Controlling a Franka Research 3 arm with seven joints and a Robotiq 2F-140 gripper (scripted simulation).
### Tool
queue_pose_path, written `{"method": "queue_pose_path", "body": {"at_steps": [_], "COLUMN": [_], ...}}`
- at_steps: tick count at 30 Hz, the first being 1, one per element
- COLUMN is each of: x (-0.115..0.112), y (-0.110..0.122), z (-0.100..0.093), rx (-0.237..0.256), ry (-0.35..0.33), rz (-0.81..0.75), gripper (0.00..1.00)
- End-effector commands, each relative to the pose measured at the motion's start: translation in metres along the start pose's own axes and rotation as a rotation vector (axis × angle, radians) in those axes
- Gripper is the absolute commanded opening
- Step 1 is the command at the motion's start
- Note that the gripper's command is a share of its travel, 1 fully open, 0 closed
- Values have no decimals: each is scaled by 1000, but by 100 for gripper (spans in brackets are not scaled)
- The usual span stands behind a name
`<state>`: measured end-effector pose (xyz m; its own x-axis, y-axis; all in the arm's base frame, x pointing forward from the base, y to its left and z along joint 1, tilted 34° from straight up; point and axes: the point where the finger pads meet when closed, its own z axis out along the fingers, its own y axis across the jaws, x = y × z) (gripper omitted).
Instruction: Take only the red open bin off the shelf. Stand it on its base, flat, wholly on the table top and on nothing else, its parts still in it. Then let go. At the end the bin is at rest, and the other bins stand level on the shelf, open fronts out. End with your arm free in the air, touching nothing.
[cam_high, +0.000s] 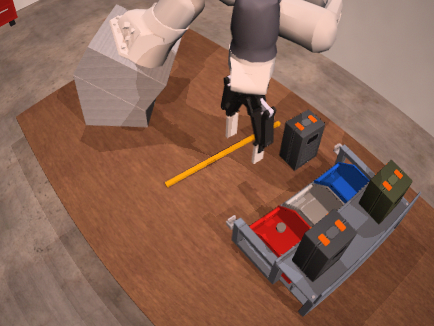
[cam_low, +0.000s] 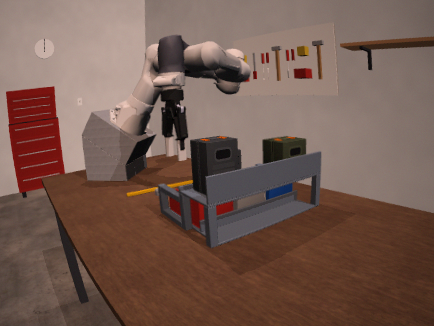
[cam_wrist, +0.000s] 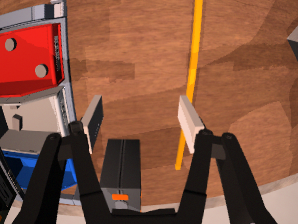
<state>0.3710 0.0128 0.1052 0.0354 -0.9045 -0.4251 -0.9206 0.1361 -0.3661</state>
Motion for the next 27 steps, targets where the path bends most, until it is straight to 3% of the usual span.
{"method": "queue_pose_path", "body": {"at_steps": [1,3,7,19,24,27], "x": [1,3,16,16,34,34], "y": [-3,-10,-48,-48,-101,-101], "z": [0,0,-1,-1,-1,-1], "rx": [8,3,8,8,8,8], "ry": [3,1,3,3,3,3], "rz": [5,1,5,5,5,5], "gripper": [57,57,57,57,57,57]}}
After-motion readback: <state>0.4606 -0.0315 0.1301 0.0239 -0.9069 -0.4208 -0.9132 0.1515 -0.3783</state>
